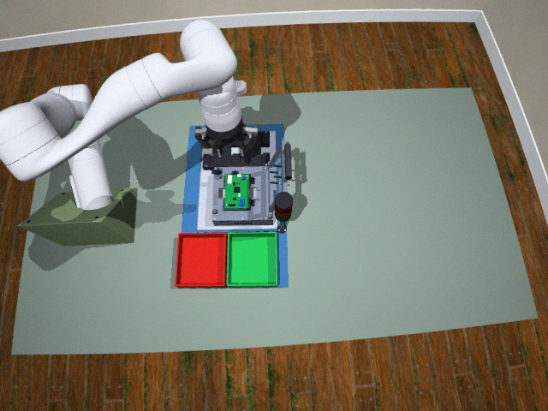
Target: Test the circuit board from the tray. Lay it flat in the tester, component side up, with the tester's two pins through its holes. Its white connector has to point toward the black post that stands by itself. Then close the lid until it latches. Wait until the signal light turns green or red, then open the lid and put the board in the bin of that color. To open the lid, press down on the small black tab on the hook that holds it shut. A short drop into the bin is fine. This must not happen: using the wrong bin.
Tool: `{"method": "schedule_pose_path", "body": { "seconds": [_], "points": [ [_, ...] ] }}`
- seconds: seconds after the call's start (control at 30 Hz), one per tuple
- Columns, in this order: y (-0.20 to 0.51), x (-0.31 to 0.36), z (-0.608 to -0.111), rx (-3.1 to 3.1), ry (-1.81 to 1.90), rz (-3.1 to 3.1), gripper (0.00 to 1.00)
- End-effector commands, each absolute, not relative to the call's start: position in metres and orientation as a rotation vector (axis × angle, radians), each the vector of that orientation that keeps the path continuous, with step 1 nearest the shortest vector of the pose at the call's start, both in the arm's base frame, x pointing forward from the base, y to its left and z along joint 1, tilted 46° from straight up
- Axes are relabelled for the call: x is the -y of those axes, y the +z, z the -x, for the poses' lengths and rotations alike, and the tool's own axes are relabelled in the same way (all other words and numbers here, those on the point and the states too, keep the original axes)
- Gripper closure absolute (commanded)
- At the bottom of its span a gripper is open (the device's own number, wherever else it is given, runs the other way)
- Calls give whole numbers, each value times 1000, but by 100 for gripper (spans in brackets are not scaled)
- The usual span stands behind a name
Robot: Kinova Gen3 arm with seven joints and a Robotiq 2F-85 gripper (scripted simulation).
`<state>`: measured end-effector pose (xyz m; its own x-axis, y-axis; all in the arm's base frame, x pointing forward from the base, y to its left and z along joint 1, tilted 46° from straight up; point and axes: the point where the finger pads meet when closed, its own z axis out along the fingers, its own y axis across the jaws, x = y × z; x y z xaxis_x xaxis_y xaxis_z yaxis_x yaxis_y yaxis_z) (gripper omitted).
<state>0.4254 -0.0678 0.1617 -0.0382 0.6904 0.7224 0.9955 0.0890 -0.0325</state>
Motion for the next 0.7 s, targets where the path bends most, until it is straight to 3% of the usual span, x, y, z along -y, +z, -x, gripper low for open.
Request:
{"method": "schedule_pose_path", "body": {
  "seconds": [0.0, 0.67],
  "points": [
    [163, 65, -434, 1790, -674, 1657, 50],
    [160, 58, -512, 1790, -674, 1657, 50]
  ]
}}
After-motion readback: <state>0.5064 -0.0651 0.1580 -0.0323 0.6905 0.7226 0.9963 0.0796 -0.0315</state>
